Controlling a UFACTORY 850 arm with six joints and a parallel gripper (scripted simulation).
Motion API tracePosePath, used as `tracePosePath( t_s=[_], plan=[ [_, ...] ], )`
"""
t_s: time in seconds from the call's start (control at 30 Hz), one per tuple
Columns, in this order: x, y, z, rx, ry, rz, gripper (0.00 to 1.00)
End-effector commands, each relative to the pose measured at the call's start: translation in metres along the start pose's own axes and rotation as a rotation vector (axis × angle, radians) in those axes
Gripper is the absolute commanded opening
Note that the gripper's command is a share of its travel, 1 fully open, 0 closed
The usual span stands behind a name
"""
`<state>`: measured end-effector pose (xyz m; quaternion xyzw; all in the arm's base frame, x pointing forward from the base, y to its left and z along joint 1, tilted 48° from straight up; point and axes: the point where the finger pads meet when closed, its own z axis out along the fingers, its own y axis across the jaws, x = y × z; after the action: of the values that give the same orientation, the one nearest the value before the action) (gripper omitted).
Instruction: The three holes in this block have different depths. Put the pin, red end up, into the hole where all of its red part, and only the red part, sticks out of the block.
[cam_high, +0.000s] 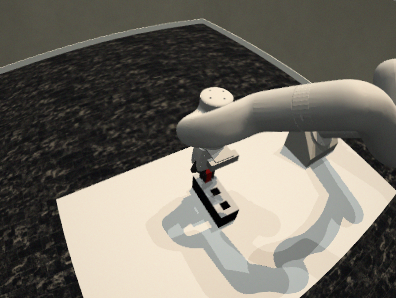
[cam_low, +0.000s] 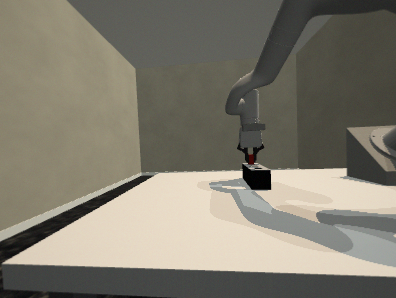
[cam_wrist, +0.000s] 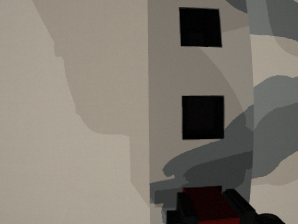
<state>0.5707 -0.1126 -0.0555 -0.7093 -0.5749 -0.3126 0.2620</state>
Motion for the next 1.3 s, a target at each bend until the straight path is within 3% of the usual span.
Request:
tracePosePath(
  t_s=[0.0,1.27],
  plan=[
    [0.0,0.0006,-0.0008,-0.001,0.0,0.0,0.0],
    [0.0003,0.0001,0.0031,-0.002,-0.001,-0.001,0.0]
  ],
)
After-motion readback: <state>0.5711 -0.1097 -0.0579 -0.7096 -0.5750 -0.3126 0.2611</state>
